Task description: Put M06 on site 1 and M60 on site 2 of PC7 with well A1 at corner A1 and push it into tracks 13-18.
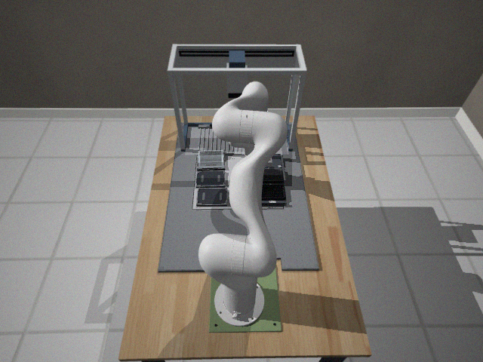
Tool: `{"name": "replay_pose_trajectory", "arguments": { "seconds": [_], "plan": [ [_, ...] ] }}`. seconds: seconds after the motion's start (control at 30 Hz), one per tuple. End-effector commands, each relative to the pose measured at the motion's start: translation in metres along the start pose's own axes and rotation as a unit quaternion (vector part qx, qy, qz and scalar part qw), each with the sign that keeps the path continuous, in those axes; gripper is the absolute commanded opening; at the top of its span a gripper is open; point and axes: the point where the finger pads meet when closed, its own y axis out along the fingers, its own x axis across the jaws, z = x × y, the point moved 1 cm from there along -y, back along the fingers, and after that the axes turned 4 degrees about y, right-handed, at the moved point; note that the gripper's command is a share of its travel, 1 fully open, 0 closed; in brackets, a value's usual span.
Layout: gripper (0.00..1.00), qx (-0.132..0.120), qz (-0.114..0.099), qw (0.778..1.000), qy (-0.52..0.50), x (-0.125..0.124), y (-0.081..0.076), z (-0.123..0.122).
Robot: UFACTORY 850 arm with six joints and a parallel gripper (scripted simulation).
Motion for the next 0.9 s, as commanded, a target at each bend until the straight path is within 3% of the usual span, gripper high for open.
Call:
{"name": "replay_pose_trajectory", "arguments": {
  "seconds": [0.0,0.87],
  "plan": [
    [1.00,0.000,0.001,1.000,0.000,-0.0012,-0.0012,0.0001],
    [1.00,0.000,0.001,1.000,0.000,-0.0005,-0.0011,-0.0098]
  ]
}}
